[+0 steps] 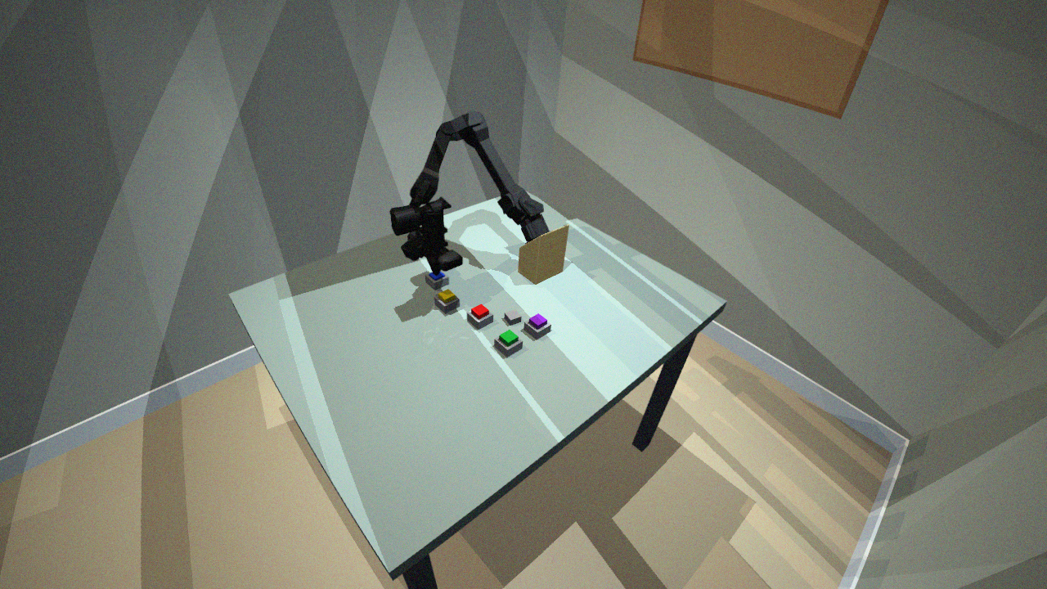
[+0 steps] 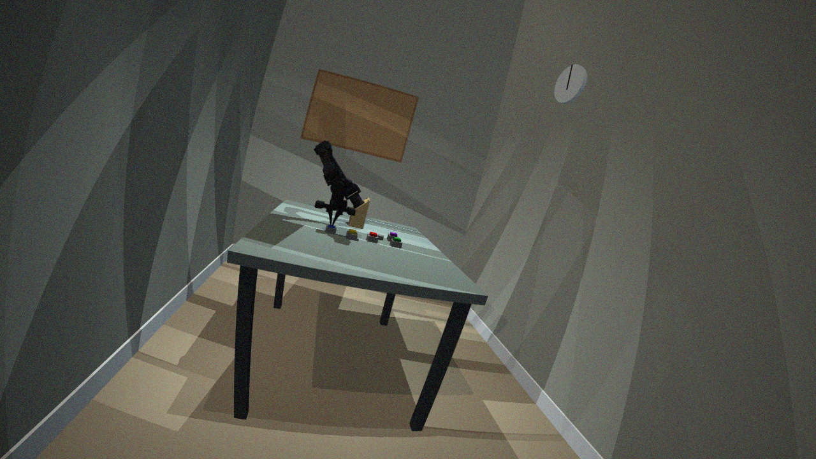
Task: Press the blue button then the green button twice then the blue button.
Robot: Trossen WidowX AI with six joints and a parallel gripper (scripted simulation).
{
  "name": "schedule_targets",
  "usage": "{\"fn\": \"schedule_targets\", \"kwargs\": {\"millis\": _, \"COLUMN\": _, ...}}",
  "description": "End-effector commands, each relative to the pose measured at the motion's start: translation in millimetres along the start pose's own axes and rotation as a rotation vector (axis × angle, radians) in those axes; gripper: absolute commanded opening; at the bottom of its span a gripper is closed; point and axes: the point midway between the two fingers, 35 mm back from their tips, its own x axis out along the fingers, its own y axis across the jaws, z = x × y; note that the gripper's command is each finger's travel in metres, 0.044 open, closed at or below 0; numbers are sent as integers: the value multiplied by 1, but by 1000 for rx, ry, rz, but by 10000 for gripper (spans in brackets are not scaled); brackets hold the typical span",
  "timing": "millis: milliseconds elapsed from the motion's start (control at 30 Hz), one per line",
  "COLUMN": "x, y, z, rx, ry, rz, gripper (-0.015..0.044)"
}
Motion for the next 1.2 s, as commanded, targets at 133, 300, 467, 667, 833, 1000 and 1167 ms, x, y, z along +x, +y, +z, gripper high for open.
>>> {"fn": "schedule_targets", "kwargs": {"millis": 133, "x": -33, "y": 1, "z": -1, "rx": -11, "ry": 6, "rz": 0, "gripper": 20}}
{"fn": "schedule_targets", "kwargs": {"millis": 300, "x": -33, "y": 1, "z": -1, "rx": -11, "ry": 6, "rz": 0, "gripper": 20}}
{"fn": "schedule_targets", "kwargs": {"millis": 467, "x": -43, "y": 38, "z": 14, "rx": -76, "ry": -25, "rz": 39, "gripper": 151}}
{"fn": "schedule_targets", "kwargs": {"millis": 667, "x": -65, "y": 114, "z": 35, "rx": -99, "ry": -36, "rz": 90, "gripper": 309}}
{"fn": "schedule_targets", "kwargs": {"millis": 833, "x": -82, "y": 181, "z": 36, "rx": -83, "ry": -22, "rz": 103, "gripper": 400}}
{"fn": "schedule_targets", "kwargs": {"millis": 1000, "x": -95, "y": 249, "z": 20, "rx": -60, "ry": -5, "rz": 87, "gripper": 400}}
{"fn": "schedule_targets", "kwargs": {"millis": 1167, "x": -100, "y": 311, "z": -10, "rx": -28, "ry": 5, "rz": 45, "gripper": 400}}
